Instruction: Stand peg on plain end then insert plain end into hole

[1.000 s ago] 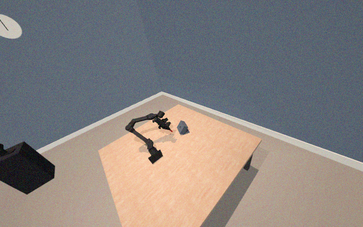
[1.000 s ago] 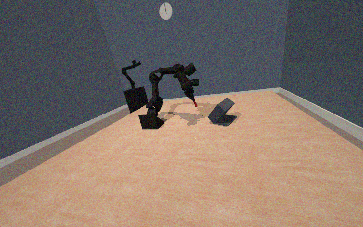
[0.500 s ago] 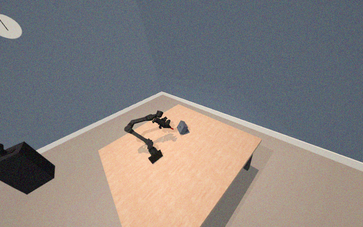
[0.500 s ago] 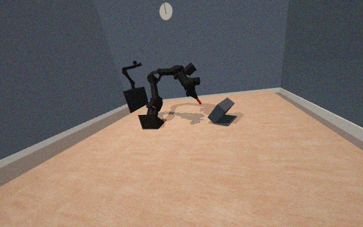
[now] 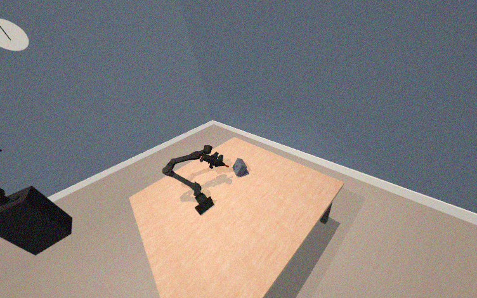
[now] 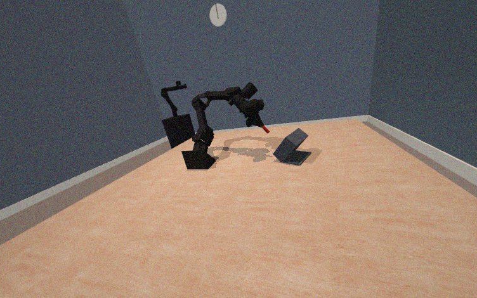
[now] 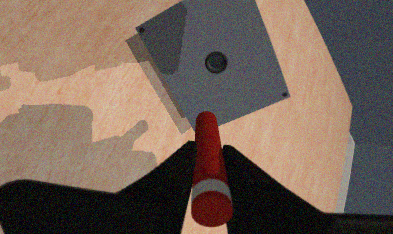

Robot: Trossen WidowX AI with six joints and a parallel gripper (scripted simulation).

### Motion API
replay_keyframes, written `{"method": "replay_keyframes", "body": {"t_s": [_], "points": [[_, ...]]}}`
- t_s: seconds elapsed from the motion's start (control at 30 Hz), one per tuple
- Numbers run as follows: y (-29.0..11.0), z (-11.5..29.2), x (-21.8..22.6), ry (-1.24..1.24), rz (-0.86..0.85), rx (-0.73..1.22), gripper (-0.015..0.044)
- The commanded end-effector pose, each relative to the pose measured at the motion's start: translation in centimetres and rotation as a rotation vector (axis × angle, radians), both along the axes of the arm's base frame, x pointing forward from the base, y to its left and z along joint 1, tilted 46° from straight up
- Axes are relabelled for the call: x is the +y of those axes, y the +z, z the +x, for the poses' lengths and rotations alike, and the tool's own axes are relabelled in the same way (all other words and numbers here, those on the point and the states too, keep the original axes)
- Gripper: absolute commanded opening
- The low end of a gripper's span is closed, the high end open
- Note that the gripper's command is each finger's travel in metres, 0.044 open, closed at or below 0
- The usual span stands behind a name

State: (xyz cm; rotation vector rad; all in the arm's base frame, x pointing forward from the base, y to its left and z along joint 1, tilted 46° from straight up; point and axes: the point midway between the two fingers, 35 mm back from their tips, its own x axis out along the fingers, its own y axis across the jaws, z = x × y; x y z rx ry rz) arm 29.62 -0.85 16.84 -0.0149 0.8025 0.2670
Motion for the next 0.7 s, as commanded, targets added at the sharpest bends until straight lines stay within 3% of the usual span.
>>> {"method": "replay_keyframes", "body": {"t_s": [0.0, 0.67], "points": [[-0.2, 0.4, 0.0, 0.000, -0.014, -0.014, 0.0000], [-1.4, 3.5, 0.6, 0.003, -0.043, -0.073, 0.0000]]}}
